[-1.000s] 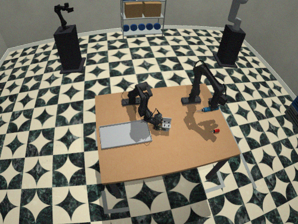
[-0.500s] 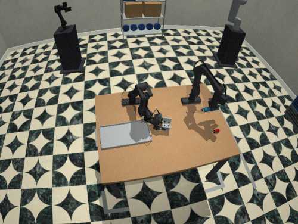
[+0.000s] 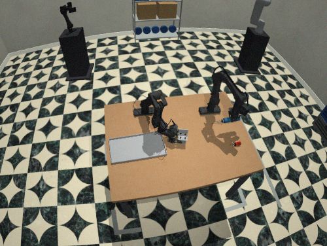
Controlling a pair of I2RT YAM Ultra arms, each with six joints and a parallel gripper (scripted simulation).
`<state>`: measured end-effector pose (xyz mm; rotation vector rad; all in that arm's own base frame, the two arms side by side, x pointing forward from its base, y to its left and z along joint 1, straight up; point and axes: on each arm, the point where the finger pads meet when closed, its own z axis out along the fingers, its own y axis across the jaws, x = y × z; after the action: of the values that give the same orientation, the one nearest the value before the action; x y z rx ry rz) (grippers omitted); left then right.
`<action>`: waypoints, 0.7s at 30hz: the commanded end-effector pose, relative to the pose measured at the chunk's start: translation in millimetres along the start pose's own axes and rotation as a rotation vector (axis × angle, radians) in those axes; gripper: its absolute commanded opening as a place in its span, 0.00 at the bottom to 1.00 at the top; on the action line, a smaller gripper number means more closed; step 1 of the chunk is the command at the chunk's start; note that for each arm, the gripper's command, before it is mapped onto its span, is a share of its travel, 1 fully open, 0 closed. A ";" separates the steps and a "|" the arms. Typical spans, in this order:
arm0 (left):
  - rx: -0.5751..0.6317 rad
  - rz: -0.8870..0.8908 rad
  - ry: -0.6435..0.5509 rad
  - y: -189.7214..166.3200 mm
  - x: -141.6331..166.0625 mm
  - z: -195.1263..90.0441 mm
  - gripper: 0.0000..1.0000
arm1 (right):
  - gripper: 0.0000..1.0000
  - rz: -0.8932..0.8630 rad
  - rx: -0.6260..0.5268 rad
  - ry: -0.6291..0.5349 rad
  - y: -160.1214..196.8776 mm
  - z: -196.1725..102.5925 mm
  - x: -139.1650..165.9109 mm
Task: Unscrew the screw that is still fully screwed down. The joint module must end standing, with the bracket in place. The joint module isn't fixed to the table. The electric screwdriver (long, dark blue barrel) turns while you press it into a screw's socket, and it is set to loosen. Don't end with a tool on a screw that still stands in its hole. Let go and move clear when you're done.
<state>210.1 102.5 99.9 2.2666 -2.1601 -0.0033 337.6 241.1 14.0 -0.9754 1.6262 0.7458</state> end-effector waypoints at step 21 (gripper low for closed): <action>0.092 0.125 -0.040 -15.7 11.3 -6.6 0.42 | 0.59 0.001 -0.016 0.006 0.8 7.9 3.0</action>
<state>216.5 97.1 100.5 2.2270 -2.2435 0.0089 337.6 241.1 14.0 -0.9754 1.6262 0.7458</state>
